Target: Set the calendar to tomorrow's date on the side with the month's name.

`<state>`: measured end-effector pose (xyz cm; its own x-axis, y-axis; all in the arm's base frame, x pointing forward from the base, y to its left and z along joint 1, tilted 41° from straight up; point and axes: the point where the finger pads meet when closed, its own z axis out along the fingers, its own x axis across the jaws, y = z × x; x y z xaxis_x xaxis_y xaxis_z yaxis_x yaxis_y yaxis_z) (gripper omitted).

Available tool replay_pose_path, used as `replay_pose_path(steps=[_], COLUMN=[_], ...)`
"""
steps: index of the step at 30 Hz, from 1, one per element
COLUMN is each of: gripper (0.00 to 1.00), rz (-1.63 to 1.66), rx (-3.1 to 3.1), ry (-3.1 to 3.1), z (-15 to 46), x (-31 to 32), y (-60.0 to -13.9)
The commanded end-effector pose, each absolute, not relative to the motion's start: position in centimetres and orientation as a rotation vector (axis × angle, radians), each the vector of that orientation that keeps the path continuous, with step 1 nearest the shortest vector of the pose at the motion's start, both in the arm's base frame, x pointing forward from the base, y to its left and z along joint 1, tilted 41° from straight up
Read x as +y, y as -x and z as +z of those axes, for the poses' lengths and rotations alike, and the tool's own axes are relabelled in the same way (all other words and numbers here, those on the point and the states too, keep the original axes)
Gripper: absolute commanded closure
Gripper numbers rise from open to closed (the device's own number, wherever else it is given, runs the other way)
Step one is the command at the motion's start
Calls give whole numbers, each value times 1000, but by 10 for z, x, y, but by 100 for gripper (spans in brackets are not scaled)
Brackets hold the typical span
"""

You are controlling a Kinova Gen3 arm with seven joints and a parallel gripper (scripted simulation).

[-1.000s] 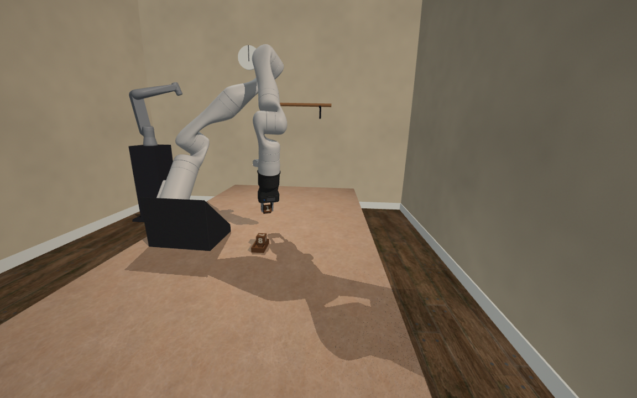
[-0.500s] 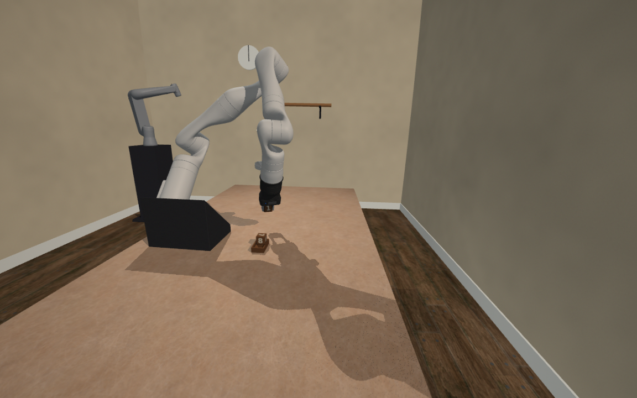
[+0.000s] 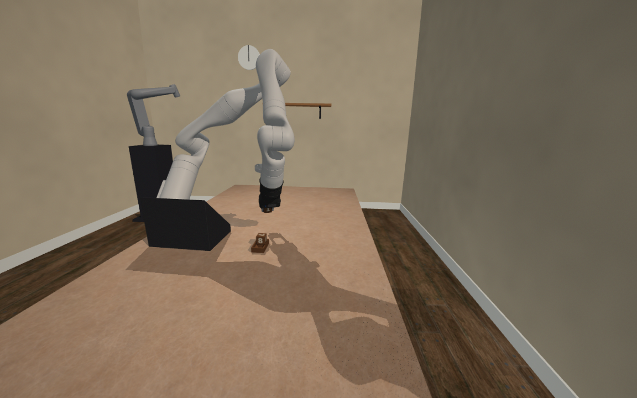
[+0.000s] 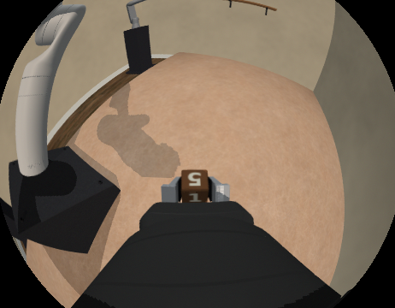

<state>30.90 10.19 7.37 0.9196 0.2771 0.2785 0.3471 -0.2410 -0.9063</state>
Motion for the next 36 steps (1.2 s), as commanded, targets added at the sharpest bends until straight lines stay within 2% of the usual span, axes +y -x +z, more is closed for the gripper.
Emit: replay_pose_path(steps=[1, 36], gripper=[43, 43], rz=[-59, -18], rx=[-454, -445], ry=[1800, 1621], z=[69, 66], x=[102, 101], y=[-310, -310])
